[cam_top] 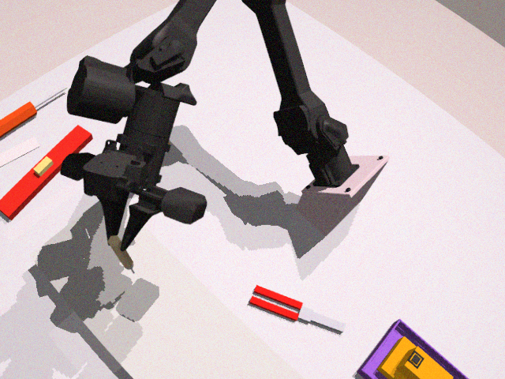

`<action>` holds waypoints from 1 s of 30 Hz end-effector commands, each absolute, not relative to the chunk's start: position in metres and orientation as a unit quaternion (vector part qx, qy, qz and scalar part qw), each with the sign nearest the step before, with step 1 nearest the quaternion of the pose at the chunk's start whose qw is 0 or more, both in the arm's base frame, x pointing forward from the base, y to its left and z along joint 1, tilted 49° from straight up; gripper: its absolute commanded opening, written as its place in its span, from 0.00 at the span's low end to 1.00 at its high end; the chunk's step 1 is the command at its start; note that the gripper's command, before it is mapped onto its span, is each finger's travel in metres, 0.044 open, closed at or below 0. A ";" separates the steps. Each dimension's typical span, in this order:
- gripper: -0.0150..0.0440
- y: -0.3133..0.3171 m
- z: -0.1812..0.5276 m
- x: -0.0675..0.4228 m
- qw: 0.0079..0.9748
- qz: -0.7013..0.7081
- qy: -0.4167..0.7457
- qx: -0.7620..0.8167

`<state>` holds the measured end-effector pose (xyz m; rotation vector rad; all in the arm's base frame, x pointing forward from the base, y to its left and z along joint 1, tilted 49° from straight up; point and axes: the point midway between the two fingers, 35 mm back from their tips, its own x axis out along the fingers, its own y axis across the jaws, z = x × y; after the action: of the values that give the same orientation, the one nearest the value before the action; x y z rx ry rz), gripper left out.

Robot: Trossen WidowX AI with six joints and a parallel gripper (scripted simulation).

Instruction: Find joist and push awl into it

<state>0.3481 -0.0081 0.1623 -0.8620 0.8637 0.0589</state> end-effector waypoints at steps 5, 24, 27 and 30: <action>0.25 0.013 0.155 0.353 0.838 -0.062 0.361 -0.404; 0.25 0.030 0.154 0.349 0.858 -0.135 0.309 -0.388; 0.25 0.028 0.152 0.349 0.858 -0.135 0.310 -0.388; 0.25 0.027 0.151 0.349 0.858 -0.135 0.310 -0.388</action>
<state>0.3500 0.0286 0.1540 -0.8126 0.6488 -0.2830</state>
